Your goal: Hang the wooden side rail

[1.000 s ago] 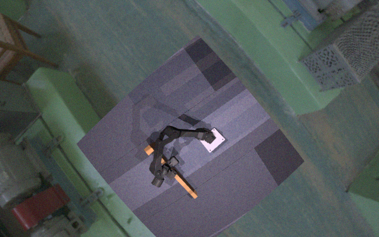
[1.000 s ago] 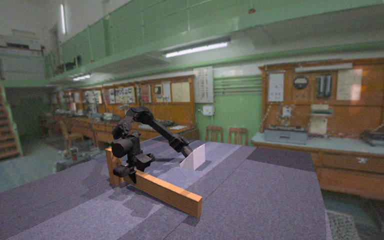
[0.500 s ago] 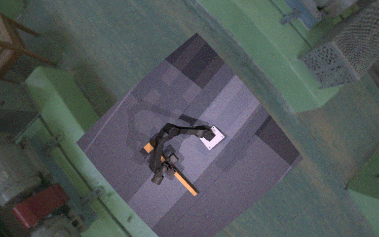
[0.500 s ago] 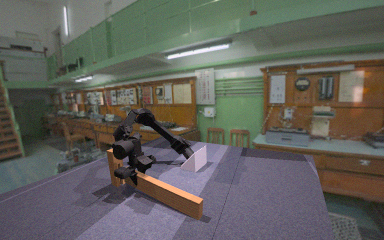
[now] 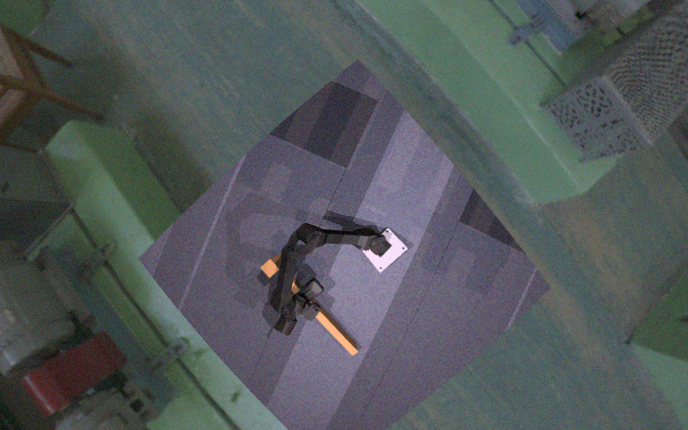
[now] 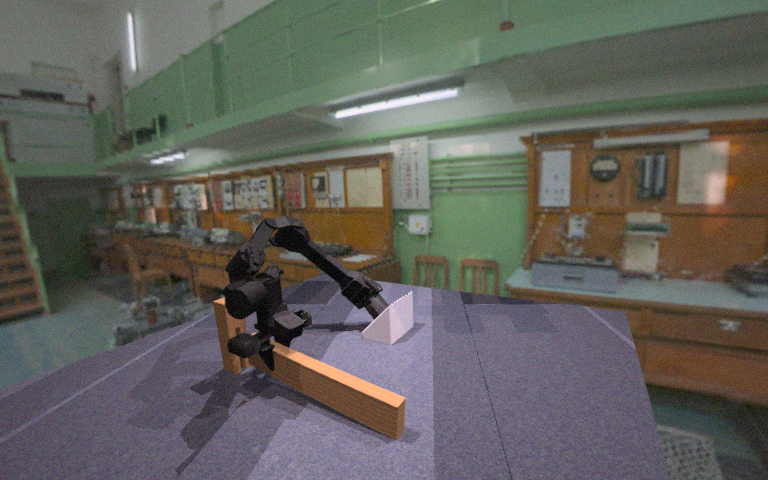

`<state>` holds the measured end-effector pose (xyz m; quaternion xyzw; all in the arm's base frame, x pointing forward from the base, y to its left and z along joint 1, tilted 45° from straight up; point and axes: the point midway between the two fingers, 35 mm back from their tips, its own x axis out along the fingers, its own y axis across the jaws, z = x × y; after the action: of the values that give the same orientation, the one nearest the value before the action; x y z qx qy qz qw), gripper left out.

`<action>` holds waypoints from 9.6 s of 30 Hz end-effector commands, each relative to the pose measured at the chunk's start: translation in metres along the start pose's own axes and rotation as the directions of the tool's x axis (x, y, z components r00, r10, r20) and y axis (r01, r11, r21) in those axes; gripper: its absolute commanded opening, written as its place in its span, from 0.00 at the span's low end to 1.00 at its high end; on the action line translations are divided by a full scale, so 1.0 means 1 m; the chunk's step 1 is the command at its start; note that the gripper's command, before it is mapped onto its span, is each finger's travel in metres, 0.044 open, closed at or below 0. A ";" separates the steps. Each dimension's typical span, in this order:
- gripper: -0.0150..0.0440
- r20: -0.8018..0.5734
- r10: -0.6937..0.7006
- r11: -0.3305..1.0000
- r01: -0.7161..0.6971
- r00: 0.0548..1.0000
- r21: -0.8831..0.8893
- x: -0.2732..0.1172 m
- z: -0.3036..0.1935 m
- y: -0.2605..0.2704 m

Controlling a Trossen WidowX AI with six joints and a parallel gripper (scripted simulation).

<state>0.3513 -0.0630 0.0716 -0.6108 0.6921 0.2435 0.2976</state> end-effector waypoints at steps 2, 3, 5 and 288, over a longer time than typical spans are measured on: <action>0.25 0.001 -0.010 1.000 0.010 1.000 0.000 -0.003 -0.002 -0.001; 0.25 0.001 -0.010 1.000 0.010 1.000 0.000 -0.003 -0.002 -0.001; 0.25 0.001 -0.010 1.000 0.010 1.000 0.000 -0.003 -0.002 -0.001; 0.25 0.000 -0.010 1.000 0.010 1.000 0.000 -0.003 -0.033 -0.001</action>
<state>0.3483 -0.0851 0.0937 -0.6113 0.6917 0.2438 0.2974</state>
